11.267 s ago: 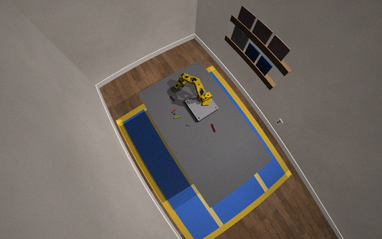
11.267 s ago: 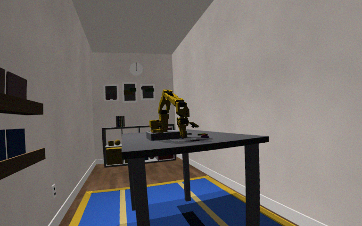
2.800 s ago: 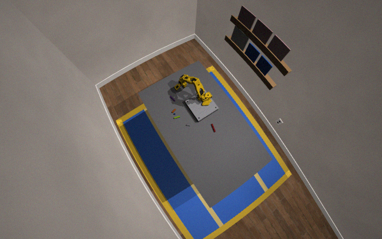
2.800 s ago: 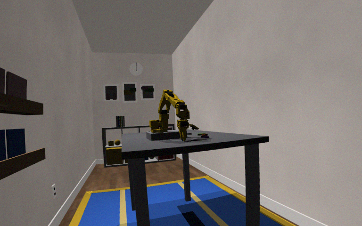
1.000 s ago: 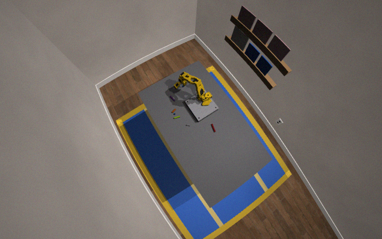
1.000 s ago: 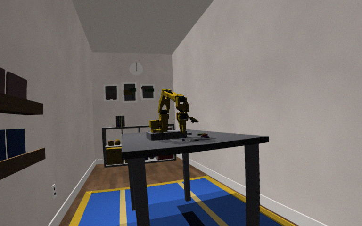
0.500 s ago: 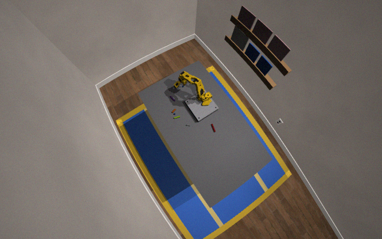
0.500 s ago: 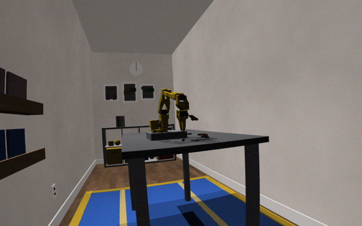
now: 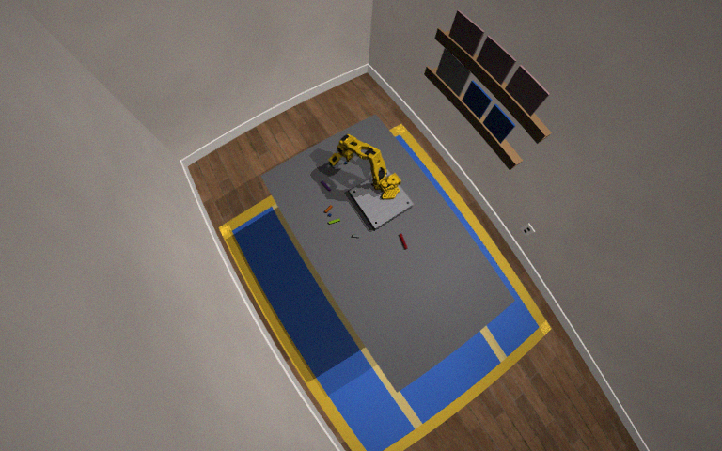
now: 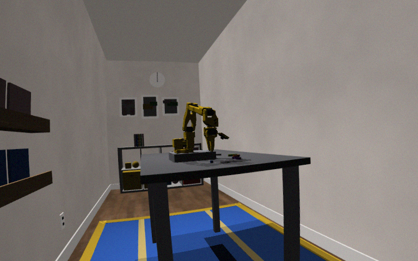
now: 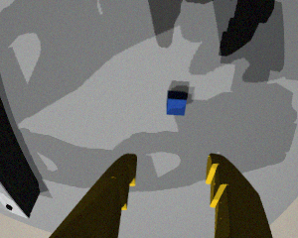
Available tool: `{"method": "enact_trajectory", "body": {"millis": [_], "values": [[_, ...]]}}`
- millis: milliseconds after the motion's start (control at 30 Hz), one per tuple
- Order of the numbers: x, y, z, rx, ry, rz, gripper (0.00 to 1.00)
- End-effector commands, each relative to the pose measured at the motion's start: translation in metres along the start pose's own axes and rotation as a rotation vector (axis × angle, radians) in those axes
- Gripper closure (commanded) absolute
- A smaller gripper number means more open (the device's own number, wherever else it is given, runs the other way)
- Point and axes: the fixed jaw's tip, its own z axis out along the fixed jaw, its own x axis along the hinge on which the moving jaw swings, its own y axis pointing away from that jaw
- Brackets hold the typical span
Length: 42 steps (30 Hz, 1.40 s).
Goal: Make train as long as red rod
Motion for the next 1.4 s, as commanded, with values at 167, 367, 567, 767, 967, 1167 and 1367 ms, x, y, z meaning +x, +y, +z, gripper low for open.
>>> {"method": "enact_trajectory", "body": {"millis": [167,367,567,767,967,1167,1367], "values": [[-0.004,-0.002,-0.005,0.018,-0.006,-0.020,0.83],[-0.008,-0.002,-0.005,0.019,-0.005,-0.076,0.83],[-0.020,-0.002,-0.005,0.019,-0.004,-0.242,0.83],[-0.039,0.000,-0.005,0.020,-0.001,-0.488,0.82],[-0.051,0.002,-0.005,0.021,0.000,-0.646,0.82],[-0.067,0.005,-0.004,0.021,0.003,-0.859,0.82],[-0.084,0.010,-0.004,0.022,0.005,-1.072,0.82]]}}
